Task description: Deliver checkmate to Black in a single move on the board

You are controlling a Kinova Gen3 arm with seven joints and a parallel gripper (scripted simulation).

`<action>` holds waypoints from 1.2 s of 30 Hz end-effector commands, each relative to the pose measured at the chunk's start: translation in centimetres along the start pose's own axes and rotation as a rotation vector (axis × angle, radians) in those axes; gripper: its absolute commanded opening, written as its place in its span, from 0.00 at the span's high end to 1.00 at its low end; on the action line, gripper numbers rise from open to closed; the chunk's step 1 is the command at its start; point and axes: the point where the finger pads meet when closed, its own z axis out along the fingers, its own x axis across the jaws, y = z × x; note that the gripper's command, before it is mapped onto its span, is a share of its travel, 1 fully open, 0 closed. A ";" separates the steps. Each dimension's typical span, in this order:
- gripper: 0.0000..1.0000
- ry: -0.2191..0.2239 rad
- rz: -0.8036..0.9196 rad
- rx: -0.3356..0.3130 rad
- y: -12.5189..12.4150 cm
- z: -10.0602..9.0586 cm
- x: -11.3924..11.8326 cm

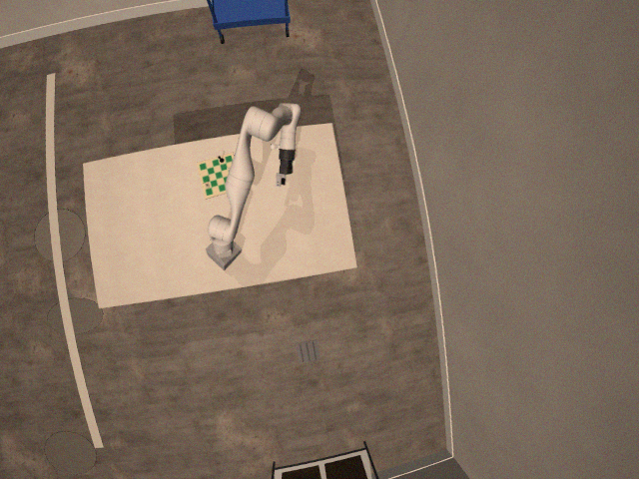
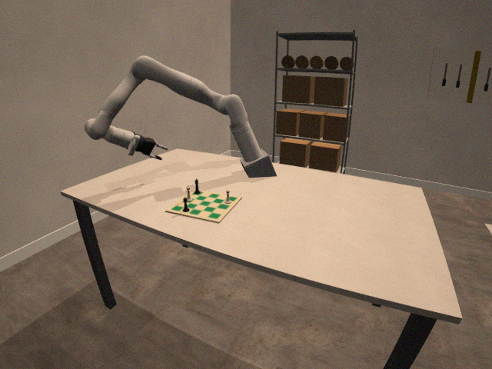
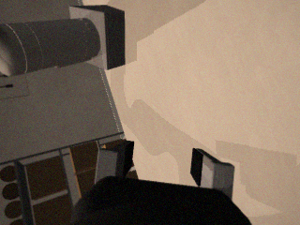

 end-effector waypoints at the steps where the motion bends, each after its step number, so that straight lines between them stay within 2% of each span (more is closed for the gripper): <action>1: 0.00 0.097 -0.074 0.089 -0.9 -1.6 0.3; 7: 0.00 0.290 -0.315 0.279 -5.4 -3.9 2.5; 9: 0.00 0.290 -0.315 0.279 -5.4 -3.9 2.5; 14: 0.00 0.432 -0.493 0.419 -8.7 -5.6 4.1; 20: 0.00 0.574 -0.670 0.559 -11.9 -7.4 5.7; 21: 0.00 0.574 -0.670 0.559 -11.9 -7.4 5.7; 22: 0.00 0.593 -0.696 0.580 -12.4 -7.6 5.9; 30: 0.00 0.593 -0.696 0.580 -12.4 -7.6 5.9; 31: 0.00 0.612 -0.721 0.599 -12.9 -7.8 6.1; 35: 0.00 0.612 -0.721 0.599 -12.9 -7.8 6.1; 36: 0.00 0.632 -0.744 0.617 -13.3 -8.1 6.3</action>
